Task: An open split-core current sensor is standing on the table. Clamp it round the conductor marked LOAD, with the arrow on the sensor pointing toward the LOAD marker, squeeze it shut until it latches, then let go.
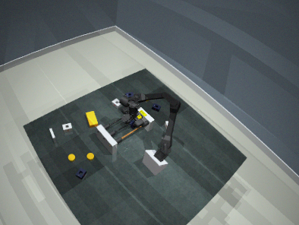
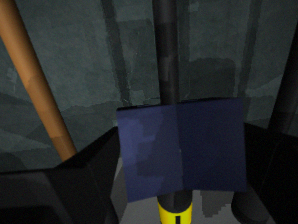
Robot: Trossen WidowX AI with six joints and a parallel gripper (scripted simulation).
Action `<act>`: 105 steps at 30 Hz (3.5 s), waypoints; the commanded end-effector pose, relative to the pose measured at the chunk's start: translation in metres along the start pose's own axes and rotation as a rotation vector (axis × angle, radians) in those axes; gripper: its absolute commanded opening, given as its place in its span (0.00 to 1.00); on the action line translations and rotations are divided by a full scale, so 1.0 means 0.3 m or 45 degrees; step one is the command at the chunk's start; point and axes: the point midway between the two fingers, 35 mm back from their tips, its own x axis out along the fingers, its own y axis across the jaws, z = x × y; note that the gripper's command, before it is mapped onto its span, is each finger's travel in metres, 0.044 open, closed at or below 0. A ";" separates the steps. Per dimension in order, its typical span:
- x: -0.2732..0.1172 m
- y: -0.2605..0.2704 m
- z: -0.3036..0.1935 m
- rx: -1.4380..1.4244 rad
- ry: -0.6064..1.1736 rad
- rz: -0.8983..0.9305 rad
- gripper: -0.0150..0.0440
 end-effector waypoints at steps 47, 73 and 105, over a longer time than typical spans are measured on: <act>-0.024 -0.001 0.035 -0.019 -0.036 -0.016 0.25; -0.024 -0.001 0.035 -0.019 -0.036 -0.016 0.25; -0.001 0.000 0.001 -0.001 0.000 -0.001 0.25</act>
